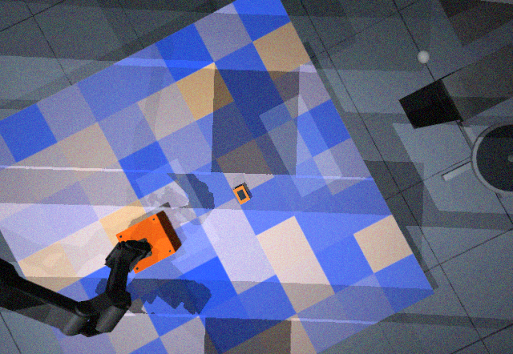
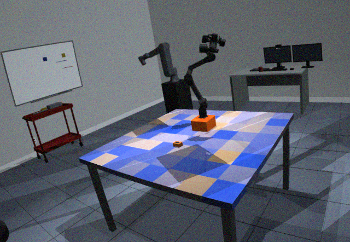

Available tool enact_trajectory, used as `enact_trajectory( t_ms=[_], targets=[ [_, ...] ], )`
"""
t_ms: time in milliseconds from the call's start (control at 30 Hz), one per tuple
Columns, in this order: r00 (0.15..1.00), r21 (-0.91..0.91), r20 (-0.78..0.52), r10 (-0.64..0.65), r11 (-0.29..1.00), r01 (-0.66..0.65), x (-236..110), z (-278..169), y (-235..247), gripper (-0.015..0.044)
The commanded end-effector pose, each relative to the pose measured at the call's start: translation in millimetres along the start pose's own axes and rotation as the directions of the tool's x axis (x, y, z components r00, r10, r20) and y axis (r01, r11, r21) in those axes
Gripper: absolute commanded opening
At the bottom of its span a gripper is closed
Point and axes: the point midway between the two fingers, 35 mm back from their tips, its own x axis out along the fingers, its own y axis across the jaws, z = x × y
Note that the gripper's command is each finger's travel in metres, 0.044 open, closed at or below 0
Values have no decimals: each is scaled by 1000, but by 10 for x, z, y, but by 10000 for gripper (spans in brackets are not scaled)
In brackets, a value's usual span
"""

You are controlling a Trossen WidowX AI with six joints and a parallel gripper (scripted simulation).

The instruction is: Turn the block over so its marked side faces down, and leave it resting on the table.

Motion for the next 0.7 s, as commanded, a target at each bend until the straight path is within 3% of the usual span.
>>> enact_trajectory(
  t_ms=[0,333,667],
  targets=[
    [1000,-1,4,-5,1000,5,-6,10,-13,426],
    [929,-21,242,-280,956,293,-532,547,-725,440],
    [721,-1,441,-535,803,596,-1394,996,-1355,440]
  ],
)
